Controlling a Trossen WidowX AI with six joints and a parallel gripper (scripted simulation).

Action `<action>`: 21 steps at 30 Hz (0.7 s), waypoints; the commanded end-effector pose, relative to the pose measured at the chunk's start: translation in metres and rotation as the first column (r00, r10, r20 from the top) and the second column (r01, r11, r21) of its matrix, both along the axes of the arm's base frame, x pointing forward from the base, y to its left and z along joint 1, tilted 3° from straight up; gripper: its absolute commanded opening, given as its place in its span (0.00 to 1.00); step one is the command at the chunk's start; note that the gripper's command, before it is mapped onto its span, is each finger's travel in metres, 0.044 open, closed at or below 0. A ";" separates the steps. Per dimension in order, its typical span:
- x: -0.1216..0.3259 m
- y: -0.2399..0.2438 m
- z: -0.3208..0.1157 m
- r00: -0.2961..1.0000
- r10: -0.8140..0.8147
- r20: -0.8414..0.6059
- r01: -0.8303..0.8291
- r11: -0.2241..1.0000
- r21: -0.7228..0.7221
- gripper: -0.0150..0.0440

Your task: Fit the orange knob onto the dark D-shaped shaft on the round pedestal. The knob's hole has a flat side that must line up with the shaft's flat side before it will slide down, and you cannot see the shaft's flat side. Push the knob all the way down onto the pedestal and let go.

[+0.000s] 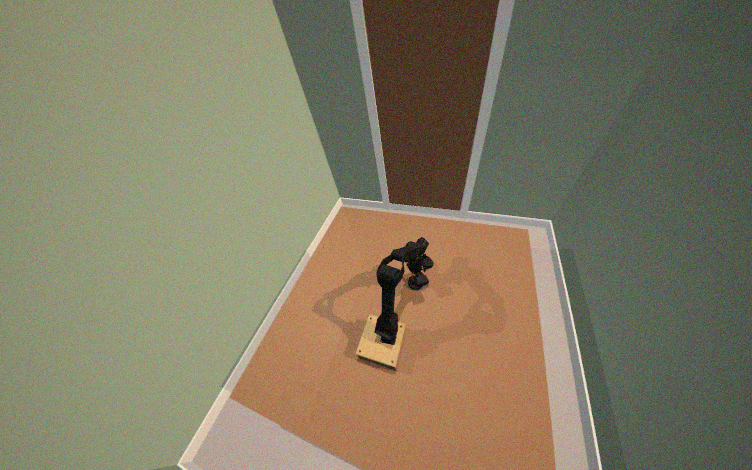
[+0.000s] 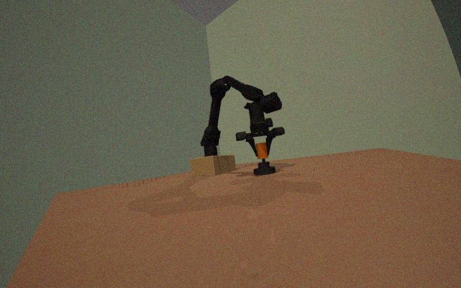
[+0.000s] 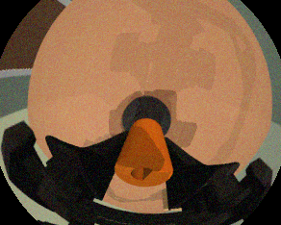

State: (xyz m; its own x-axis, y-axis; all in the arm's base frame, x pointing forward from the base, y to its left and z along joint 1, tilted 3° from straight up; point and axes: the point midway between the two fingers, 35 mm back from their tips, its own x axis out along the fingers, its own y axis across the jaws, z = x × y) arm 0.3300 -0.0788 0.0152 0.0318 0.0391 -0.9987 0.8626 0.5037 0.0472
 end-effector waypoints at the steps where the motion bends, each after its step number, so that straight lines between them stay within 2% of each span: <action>1: 0.000 0.000 0.000 0.999 -0.044 0.000 0.044 0.999 0.001 0.25; 21: 0.000 0.001 -0.005 1.000 -0.018 0.001 0.018 1.000 0.000 0.25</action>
State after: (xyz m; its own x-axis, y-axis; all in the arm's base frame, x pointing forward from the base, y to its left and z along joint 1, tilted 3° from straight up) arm 0.3290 -0.0780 0.0130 0.0328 0.0390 -0.9987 0.8705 0.4899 0.0477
